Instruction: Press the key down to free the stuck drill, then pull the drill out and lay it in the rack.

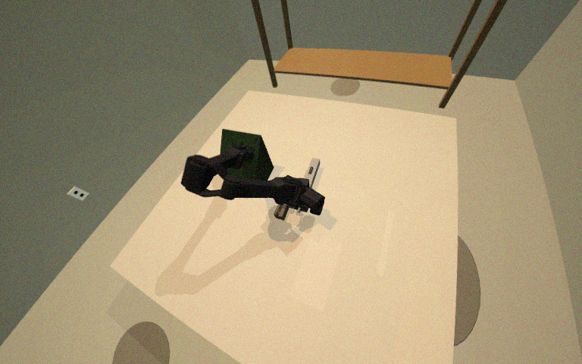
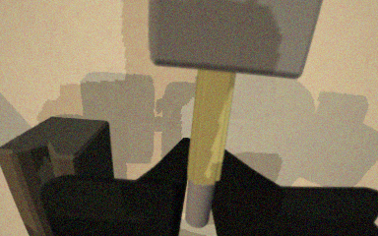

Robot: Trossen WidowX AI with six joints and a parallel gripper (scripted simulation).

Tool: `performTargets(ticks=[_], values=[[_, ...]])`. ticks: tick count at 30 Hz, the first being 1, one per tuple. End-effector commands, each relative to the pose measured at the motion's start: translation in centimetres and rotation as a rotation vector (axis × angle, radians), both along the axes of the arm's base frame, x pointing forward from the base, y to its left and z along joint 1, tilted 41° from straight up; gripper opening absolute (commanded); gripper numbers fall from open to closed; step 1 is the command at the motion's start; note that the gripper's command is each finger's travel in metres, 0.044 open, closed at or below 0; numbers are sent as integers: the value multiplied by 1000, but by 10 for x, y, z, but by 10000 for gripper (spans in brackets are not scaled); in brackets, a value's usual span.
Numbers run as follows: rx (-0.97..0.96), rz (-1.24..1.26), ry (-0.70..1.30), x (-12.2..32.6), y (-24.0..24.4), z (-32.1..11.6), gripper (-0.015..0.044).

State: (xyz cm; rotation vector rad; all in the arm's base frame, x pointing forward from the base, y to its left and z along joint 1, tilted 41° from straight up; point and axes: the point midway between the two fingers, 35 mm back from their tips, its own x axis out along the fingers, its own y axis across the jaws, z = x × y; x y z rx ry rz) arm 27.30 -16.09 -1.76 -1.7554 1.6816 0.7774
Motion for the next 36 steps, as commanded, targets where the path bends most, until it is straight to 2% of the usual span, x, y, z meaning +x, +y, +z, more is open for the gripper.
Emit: performTargets(ticks=[1, 36], values=[[4, -1, 1, -1, 1, 1, 0], [1, -1, 0, 2, -26, 28, 0]])
